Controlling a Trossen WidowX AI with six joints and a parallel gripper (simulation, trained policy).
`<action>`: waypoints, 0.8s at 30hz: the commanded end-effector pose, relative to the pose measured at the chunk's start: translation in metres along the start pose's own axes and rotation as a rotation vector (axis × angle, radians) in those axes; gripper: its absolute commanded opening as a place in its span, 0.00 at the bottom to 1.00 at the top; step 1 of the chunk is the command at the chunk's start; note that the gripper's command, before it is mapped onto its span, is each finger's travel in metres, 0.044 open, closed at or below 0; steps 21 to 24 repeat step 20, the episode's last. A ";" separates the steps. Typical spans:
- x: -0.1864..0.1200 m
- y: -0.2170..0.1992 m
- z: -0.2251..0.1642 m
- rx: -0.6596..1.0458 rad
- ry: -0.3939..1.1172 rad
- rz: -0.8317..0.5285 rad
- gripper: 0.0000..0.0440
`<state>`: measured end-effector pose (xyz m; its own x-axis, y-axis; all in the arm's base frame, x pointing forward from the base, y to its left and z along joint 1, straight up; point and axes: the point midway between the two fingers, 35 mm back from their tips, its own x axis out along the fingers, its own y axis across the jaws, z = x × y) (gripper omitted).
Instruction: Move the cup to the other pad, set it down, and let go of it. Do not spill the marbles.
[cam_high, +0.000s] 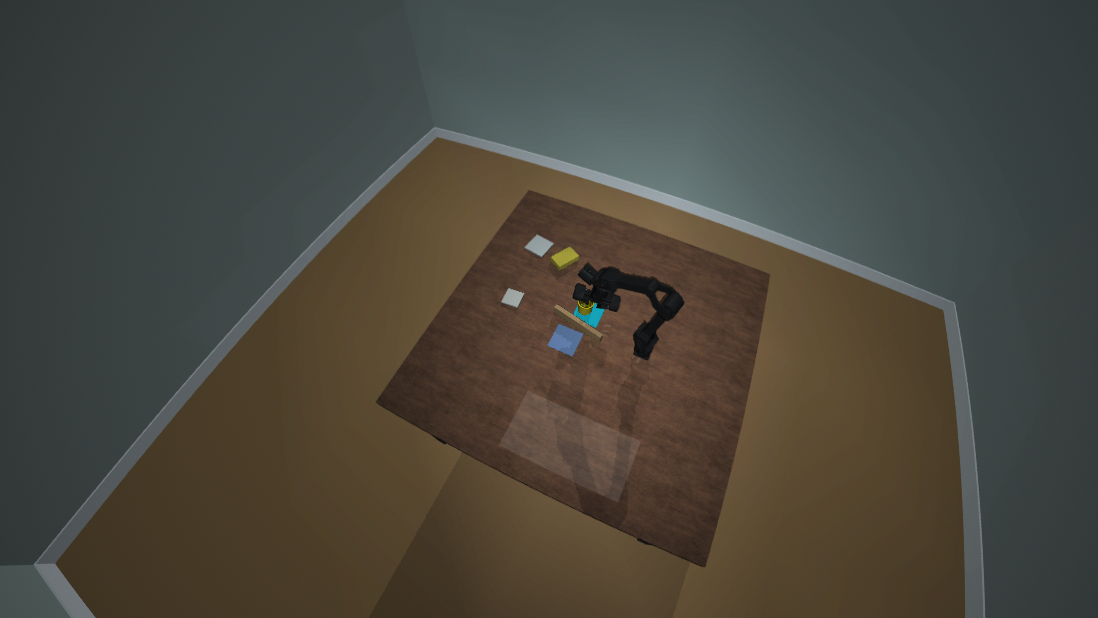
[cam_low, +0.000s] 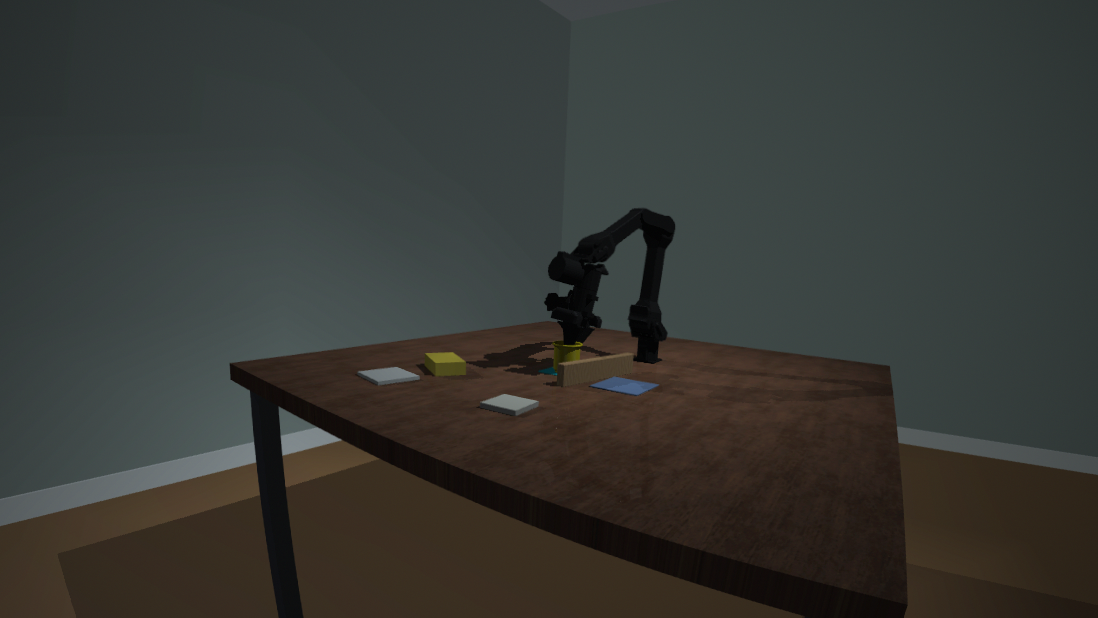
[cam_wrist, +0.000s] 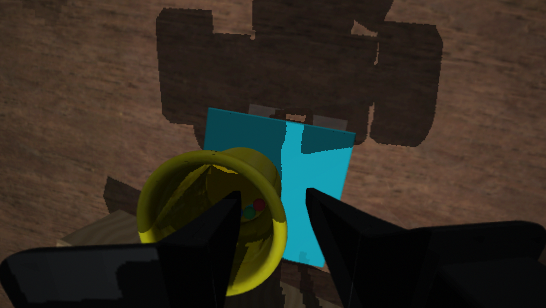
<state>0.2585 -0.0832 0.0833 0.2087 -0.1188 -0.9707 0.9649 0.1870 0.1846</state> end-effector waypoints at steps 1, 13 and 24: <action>-0.005 -0.002 0.000 0.000 0.004 0.019 0.44; -0.031 -0.006 0.003 0.027 -0.006 0.090 0.59; -0.055 -0.005 0.011 0.042 -0.033 0.142 0.72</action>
